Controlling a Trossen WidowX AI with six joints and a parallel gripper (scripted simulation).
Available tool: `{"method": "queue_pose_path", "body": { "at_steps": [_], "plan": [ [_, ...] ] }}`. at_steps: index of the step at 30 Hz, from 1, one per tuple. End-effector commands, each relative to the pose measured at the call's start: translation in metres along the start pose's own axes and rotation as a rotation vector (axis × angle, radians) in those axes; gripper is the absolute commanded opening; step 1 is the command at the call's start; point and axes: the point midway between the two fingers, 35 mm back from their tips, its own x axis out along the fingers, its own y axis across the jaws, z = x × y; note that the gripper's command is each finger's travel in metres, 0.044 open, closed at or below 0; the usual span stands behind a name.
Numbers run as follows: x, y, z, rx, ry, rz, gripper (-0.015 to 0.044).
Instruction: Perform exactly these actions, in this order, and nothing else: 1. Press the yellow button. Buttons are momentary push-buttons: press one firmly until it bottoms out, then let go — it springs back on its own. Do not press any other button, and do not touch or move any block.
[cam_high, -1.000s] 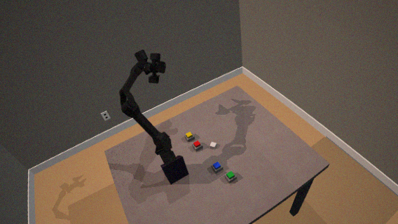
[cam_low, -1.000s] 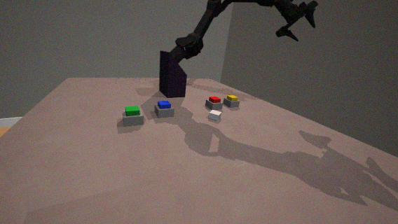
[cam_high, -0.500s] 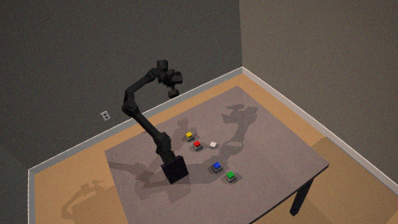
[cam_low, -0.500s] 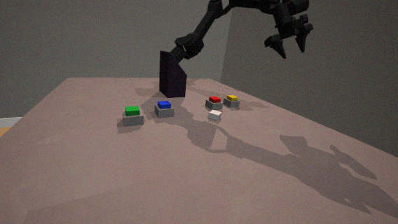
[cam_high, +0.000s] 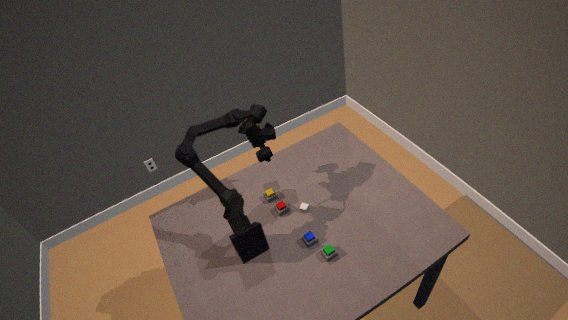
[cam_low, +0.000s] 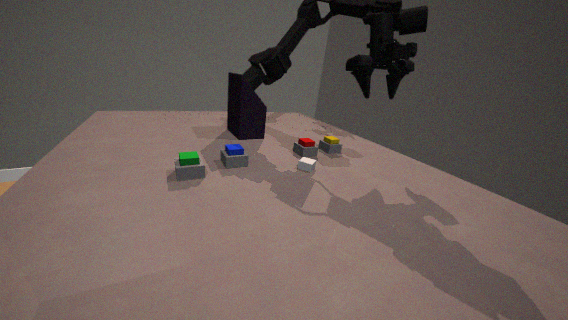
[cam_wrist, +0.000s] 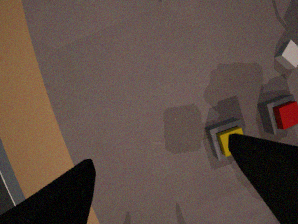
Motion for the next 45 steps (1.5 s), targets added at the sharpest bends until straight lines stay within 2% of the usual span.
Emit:
{"method": "queue_pose_path", "body": {
  "at_steps": [1, 5, 16, 18, 23, 30, 45],
  "plan": [
    [0.019, -0.067, -0.023, -0.113, 0.159, -0.063, 0.0400],
    [0.024, -0.097, -0.039, -0.176, 0.237, -0.057, 0.0400],
    [0.024, -0.098, -0.040, -0.179, 0.242, -0.056, 0.0400],
    [0.032, -0.099, -0.041, -0.180, 0.242, -0.058, 0.0348],
    [0.082, -0.103, -0.054, -0.180, 0.242, -0.054, 0.0216],
    [0.083, -0.103, -0.055, -0.180, 0.242, -0.053, 0.0032],
    [0.084, -0.103, -0.055, -0.180, 0.242, -0.053, 0.0020]
  ]
}}
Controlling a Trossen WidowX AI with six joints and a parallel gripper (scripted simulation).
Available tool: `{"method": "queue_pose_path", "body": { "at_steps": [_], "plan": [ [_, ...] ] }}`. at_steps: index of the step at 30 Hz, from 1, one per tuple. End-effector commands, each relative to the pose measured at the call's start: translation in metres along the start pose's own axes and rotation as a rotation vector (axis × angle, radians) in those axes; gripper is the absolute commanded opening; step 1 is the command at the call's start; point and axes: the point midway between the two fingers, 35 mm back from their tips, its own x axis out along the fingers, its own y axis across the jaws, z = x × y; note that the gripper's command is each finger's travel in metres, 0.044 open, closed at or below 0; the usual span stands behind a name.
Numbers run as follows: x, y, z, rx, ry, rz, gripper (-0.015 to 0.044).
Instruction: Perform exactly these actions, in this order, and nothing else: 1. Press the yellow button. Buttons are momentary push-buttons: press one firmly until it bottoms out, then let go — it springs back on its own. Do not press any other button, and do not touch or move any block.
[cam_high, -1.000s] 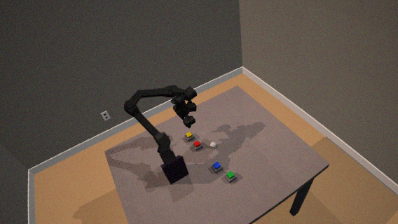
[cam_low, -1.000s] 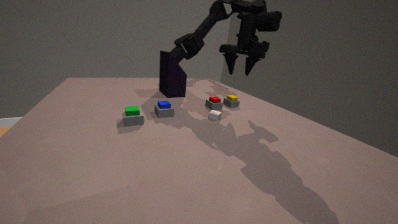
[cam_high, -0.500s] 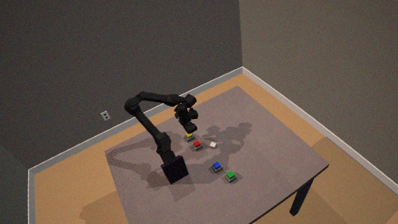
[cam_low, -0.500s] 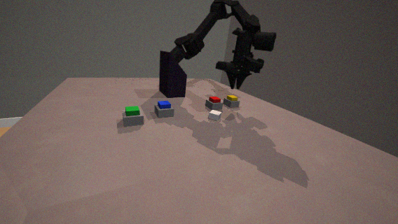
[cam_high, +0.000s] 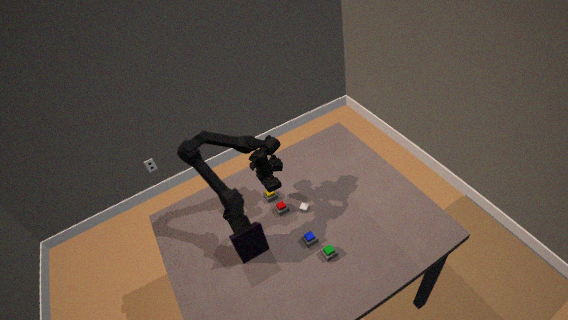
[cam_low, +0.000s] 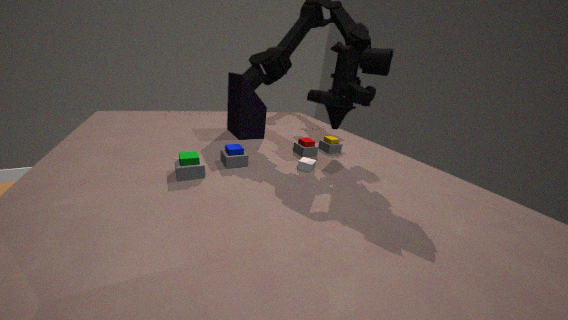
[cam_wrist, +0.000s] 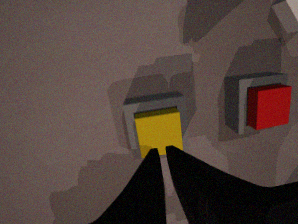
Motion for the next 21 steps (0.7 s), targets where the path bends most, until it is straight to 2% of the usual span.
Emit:
{"method": "queue_pose_path", "body": {
  "at_steps": [1, 21],
  "plan": [
    [0.004, -0.002, -0.001, 0.009, 0.004, -0.005, 0.0020],
    [0.034, -0.002, -0.001, 0.009, 0.004, -0.003, 0.0020]
  ]
}}
